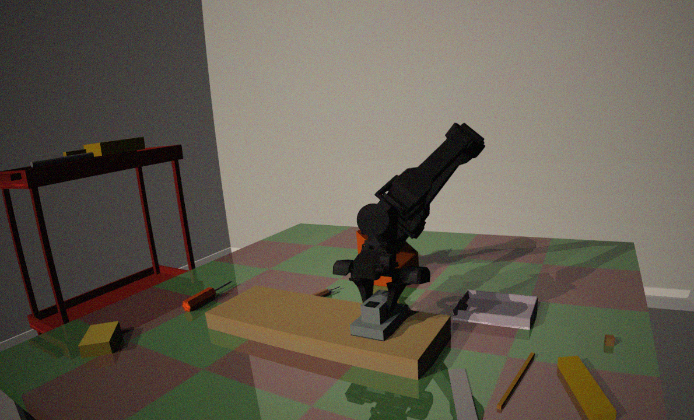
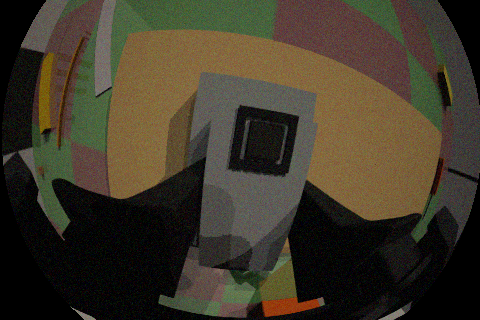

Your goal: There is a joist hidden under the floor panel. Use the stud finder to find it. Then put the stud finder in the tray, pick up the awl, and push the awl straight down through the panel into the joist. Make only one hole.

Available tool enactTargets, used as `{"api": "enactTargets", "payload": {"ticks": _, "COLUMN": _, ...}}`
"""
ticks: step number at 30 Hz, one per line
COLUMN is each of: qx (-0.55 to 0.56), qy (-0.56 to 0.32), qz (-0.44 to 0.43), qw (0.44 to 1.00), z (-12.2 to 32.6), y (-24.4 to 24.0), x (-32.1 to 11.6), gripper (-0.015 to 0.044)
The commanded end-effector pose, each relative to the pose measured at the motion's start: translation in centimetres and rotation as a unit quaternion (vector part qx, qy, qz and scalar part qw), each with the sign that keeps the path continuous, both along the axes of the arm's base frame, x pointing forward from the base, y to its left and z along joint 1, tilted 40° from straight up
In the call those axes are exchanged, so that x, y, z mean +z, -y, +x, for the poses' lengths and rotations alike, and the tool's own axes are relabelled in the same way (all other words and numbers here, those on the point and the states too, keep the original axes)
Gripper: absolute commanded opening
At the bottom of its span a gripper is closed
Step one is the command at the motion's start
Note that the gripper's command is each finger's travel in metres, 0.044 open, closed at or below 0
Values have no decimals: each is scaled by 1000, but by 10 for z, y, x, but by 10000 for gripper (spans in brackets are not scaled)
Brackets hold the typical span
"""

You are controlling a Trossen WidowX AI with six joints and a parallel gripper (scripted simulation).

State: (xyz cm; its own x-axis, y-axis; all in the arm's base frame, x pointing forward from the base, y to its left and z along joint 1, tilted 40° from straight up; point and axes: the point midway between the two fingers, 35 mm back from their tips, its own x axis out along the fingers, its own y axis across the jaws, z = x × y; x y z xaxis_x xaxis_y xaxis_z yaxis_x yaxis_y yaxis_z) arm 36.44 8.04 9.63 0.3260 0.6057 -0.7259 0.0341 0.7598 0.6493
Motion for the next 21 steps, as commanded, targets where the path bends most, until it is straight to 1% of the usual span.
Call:
{"api": "enactTargets", "payload": {"ticks": 1, "qx": -1, "qy": -2, "qz": 0, "qw": 1000, "z": -1, "y": 10, "x": -10, "gripper": 0}}
{"api": "enactTargets", "payload": {"ticks": 21, "qx": -1, "qy": -2, "qz": -2, "qw": 1000, "z": -3, "y": 52, "x": -46, "gripper": 0}}
